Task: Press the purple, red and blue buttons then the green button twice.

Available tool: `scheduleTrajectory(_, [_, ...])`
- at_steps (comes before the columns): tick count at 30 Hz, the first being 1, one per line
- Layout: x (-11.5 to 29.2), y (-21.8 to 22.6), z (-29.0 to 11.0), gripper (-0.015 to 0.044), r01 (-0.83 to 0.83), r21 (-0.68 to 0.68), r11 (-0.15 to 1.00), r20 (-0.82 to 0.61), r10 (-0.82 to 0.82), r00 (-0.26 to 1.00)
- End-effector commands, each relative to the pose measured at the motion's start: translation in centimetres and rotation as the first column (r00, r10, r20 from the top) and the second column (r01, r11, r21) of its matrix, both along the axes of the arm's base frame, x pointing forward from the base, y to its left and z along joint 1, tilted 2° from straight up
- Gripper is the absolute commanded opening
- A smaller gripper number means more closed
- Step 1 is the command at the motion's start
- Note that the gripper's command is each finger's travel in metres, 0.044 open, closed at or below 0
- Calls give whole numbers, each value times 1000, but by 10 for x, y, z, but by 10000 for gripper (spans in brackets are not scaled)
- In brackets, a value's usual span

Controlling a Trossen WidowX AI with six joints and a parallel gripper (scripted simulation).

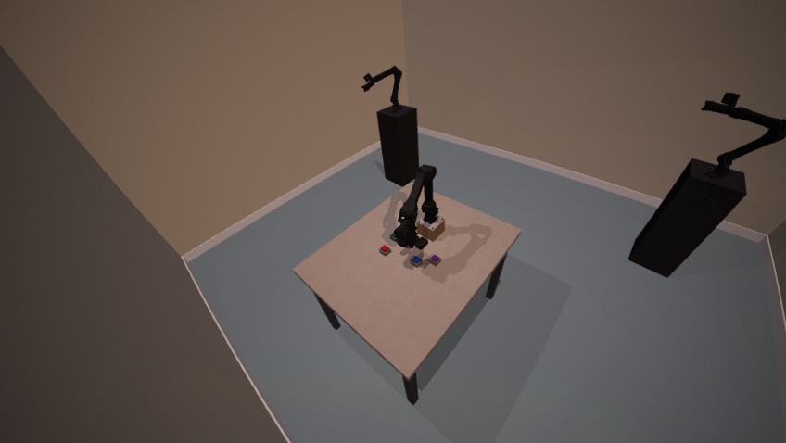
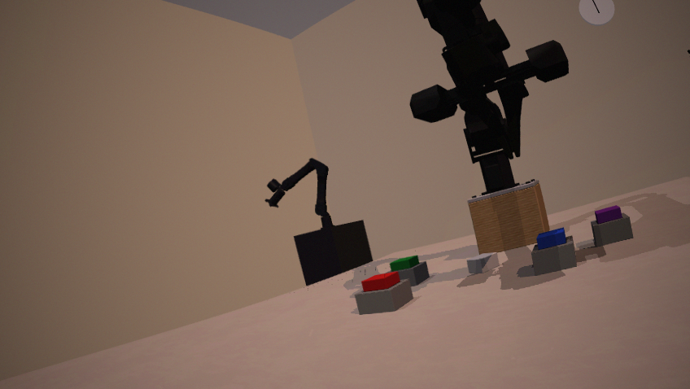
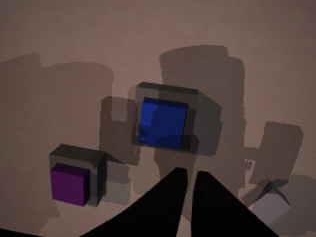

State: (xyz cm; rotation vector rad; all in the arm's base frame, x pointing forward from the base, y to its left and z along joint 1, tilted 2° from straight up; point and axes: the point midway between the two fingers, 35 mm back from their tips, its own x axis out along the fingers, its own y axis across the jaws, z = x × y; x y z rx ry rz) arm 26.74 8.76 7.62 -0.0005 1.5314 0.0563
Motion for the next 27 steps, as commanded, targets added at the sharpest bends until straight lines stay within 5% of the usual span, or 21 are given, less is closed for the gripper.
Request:
scheduleTrajectory(1, [25,-54,1,20,4,4,1000,-1,-4,1000])
scheduleTrajectory(10, [44,-177,-3,20,-8,-26,1000,11,9,1000])
scheduleTrajectory(16, [45,-180,-6,20,-8,-27,1000,11,9,1000])
scheduleTrajectory(20, [47,-179,-61,20,-8,-27,1000,11,9,1000])
scheduleTrajectory(27, [47,-179,-66,20,-8,-27,1000,10,9,1000])
